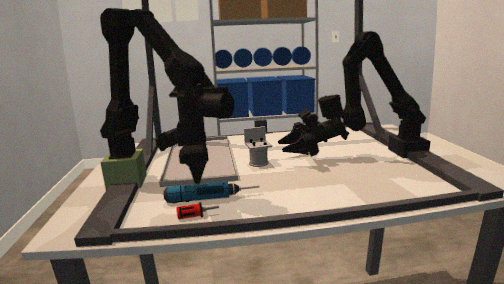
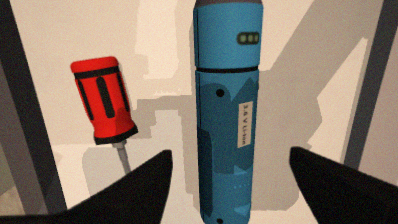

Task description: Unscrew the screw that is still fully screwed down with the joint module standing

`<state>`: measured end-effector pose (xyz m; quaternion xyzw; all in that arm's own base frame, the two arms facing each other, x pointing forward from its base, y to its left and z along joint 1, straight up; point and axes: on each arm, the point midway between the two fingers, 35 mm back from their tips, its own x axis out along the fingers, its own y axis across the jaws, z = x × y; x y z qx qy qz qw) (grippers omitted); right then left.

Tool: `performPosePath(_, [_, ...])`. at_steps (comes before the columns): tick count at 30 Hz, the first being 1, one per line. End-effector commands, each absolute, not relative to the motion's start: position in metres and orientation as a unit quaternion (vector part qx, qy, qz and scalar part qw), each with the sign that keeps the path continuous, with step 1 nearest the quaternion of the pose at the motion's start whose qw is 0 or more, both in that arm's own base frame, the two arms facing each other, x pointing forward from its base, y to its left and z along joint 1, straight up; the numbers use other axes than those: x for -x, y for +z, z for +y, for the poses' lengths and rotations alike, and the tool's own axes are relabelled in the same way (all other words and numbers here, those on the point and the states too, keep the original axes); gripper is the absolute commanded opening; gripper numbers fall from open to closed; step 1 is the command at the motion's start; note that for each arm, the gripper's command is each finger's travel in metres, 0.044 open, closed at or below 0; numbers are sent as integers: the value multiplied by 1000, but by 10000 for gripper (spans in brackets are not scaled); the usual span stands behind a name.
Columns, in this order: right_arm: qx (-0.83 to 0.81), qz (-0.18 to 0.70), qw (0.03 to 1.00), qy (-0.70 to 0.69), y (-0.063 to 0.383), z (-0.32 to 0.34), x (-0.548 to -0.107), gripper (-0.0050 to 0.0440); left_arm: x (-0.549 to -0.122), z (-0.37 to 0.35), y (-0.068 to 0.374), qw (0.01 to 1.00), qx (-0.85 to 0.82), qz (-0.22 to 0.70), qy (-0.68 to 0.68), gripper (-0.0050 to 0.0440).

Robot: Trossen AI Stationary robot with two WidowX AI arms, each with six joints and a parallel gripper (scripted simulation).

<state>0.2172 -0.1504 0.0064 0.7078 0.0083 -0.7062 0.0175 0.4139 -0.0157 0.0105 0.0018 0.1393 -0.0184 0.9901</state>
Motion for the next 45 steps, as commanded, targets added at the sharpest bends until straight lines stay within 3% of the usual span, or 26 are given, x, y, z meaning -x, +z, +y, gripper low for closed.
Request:
performPosePath(1, [-717, -2, 8, -697, 13, -155, -224, 305, -417, -15, 17, 991, -2, 130, -18, 385])
performPosePath(24, [-709, 4, 5, -705, -37, -150, -217, 305, -468, -17, 0, 991, -4, 132, -18, 385])
performPosePath(28, [-714, 1, 9, -700, -33, -153, -221, 245, -480, -17, -3, 991, -4, 132, -18, 385])
performPosePath(39, [-714, 1, 11, -700, -32, -153, -221, 185, -495, -18, -7, 991, -4, 131, -18, 385])
performPosePath(43, [-714, 1, 11, -700, -32, -153, -221, 172, -494, -18, -2, 992, -2, 127, -18, 325])
performPosePath(45, [-714, 1, 11, -700, -32, -153, -221, 158, -494, -18, -2, 992, -2, 127, -18, 325])
